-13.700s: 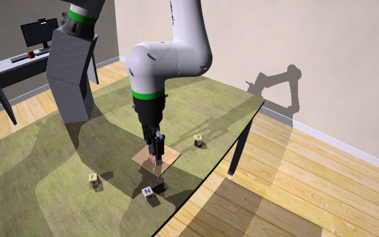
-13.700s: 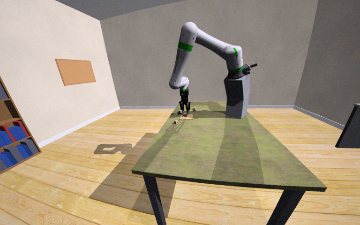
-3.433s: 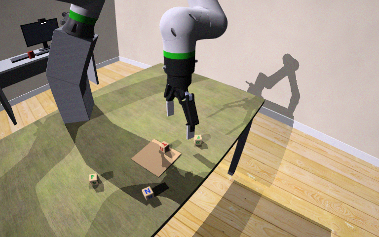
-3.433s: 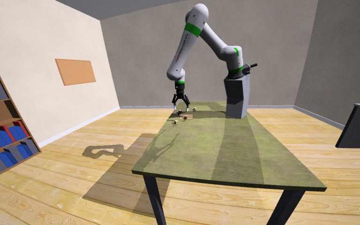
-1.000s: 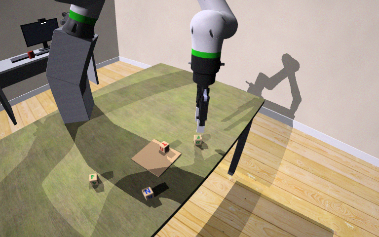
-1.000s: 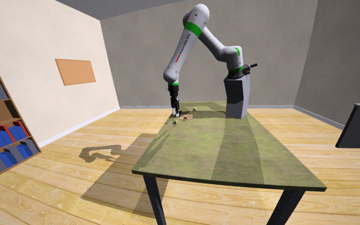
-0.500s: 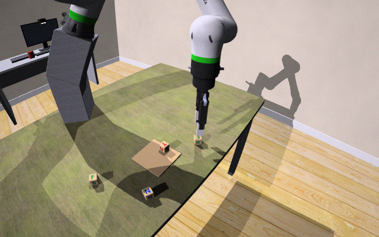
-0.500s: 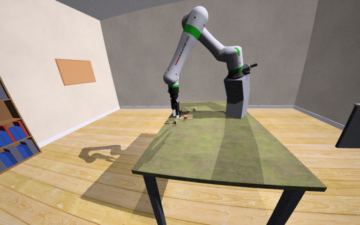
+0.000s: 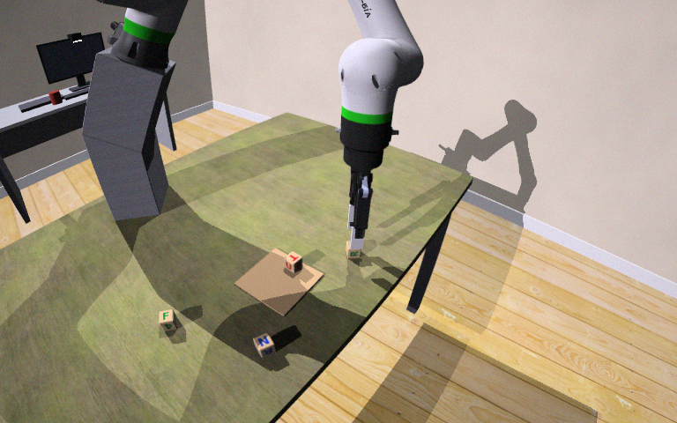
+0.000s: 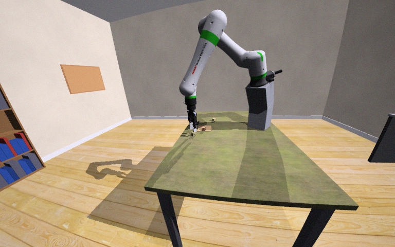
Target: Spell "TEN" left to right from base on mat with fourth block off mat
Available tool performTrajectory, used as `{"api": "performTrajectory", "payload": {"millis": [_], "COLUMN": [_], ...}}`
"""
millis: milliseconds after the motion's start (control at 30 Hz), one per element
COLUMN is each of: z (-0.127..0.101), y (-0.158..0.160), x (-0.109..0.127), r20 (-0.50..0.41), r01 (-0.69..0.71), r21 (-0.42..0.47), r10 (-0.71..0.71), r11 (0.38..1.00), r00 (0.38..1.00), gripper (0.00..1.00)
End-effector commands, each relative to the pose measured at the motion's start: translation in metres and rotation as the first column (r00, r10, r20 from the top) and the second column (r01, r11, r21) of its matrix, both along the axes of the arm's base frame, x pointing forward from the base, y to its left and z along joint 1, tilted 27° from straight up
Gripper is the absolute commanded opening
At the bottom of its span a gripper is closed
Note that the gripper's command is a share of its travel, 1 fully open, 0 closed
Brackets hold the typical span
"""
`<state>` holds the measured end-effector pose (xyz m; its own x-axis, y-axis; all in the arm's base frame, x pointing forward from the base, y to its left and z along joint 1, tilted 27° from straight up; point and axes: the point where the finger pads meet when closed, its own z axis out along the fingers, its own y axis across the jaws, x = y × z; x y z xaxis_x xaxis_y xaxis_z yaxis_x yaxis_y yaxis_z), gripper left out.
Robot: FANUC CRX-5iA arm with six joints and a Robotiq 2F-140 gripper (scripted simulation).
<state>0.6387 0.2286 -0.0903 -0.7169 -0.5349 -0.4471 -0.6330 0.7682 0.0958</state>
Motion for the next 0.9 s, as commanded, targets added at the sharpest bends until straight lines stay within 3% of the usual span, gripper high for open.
{"api": "performTrajectory", "payload": {"millis": [0, 867], "z": [-0.0039, -0.0095], "y": [0.0016, 0.0039], "x": [0.0016, 0.0034], "r20": [0.0, 0.0], "r01": [0.0, 0.0], "r21": [0.0, 0.0], "r10": [0.0, 0.0], "r11": [1.0, 1.0], "r00": [1.0, 1.0], "gripper": [0.4, 0.4]}}
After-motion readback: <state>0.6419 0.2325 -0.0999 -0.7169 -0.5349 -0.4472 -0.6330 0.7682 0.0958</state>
